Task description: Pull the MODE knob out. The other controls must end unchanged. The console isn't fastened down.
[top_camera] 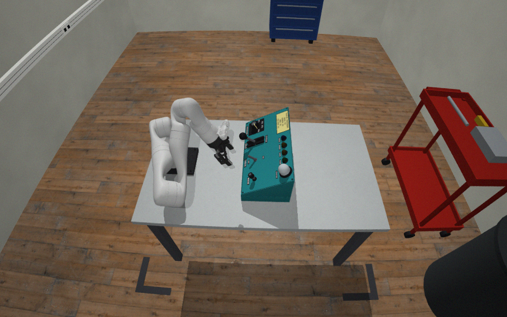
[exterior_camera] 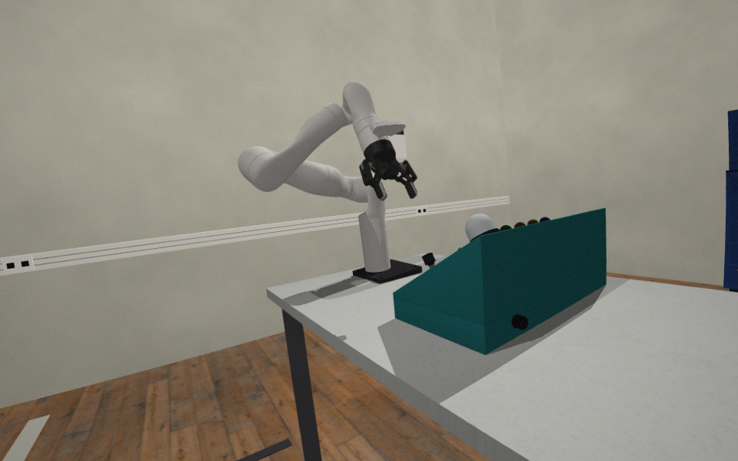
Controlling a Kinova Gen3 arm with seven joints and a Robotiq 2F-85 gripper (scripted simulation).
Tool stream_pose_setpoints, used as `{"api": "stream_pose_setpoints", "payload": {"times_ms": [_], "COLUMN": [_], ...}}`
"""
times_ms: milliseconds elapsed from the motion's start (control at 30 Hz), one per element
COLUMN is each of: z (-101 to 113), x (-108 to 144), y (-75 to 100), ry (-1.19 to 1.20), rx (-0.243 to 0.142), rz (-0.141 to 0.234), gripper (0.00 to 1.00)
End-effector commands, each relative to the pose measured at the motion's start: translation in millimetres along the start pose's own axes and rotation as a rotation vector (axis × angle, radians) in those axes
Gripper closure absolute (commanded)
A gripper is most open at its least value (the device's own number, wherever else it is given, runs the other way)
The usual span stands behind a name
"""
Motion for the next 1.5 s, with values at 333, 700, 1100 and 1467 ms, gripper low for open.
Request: {"api": "stream_pose_setpoints", "payload": {"times_ms": [333, 700, 1100, 1467], "z": [-8.0, -8.0, -8.0, -8.0], "x": [2.6, 2.6, 2.6, 2.6], "y": [-32.1, -32.1, -32.1, -32.1], "ry": [-0.031, -0.031, -0.031, -0.031], "rx": [0.002, 0.002, 0.002, 0.002], "rz": [-0.003, -0.003, -0.003, -0.003], "gripper": [0.00, 0.23, 0.23, 0.23]}}
Point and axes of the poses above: the point where the finger pads meet when closed, its own y axis back along the fingers, its own x axis across the jaws, z = x × y, the point moved 1 cm from there along y, back along the fingers, and after that the axes turned 1 degree about y, right-handed, at the moved point
